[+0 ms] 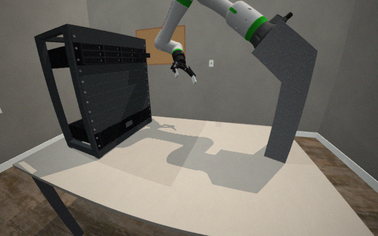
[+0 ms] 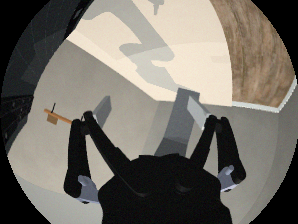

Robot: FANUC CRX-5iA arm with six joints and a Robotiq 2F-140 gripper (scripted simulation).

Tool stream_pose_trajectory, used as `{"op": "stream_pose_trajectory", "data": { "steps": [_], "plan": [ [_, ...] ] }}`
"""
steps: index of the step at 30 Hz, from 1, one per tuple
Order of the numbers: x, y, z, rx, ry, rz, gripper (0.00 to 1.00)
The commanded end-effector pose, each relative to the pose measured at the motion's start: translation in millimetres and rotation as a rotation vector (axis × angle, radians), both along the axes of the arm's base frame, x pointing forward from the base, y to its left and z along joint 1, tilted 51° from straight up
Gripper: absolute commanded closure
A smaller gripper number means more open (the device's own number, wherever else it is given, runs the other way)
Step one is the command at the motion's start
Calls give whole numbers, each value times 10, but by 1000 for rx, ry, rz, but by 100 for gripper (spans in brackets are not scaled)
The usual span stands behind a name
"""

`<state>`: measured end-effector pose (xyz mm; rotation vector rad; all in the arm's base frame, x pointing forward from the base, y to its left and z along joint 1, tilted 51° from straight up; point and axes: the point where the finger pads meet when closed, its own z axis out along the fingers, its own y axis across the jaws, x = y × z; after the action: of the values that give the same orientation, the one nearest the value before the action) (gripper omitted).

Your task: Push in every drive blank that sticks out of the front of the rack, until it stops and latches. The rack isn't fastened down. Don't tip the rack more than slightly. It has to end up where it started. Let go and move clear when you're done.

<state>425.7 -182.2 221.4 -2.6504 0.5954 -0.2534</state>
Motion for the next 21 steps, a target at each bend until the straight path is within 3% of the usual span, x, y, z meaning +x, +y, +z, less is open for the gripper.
{"op": "stream_pose_trajectory", "data": {
  "steps": [1, 21],
  "plan": [
    [-6, 24, -9, 7, 3, -2, 0],
    [-104, 478, -258, 151, 71, -32, 0]
  ]
}}
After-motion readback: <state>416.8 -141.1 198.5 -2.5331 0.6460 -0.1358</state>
